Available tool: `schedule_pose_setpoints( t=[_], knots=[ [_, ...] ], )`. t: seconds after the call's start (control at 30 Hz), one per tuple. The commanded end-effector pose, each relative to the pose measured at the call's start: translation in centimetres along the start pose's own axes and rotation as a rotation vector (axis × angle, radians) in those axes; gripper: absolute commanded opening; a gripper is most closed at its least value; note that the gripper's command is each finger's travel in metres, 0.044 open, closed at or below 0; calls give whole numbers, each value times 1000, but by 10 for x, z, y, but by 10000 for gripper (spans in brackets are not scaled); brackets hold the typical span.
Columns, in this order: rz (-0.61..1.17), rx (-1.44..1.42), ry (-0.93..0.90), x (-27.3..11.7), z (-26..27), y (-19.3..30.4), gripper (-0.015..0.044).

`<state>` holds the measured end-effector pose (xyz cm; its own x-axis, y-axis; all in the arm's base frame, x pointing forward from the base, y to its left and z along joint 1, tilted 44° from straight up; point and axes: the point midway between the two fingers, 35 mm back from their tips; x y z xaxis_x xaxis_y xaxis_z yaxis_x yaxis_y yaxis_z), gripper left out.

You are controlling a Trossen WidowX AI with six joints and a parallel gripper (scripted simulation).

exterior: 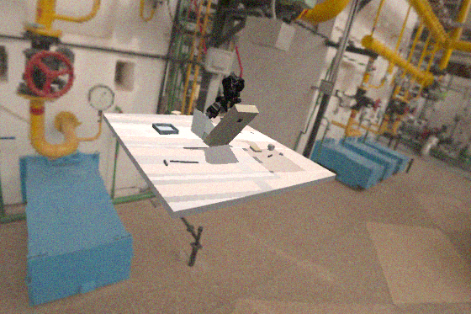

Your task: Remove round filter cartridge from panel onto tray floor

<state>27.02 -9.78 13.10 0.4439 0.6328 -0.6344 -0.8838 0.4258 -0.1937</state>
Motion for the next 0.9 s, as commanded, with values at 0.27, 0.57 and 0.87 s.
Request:
schedule_pose_setpoints(
  t=[0.27,0.57,0.87],
  knots=[
    [-3,-4,-4,-51,1,-2,0],
    [-4,-6,-1,-46,-41,-15,0],
    [-5,-8,-1,-39,-85,-23,0]
  ],
)
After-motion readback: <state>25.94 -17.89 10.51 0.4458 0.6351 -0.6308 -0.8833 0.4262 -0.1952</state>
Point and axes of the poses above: the point midway between the two fingers, 35 mm back from their tips, its own x axis out along the fingers, its own z axis across the jaws, y = z × x, and after that the axes turned 14 degrees about x, right-handed
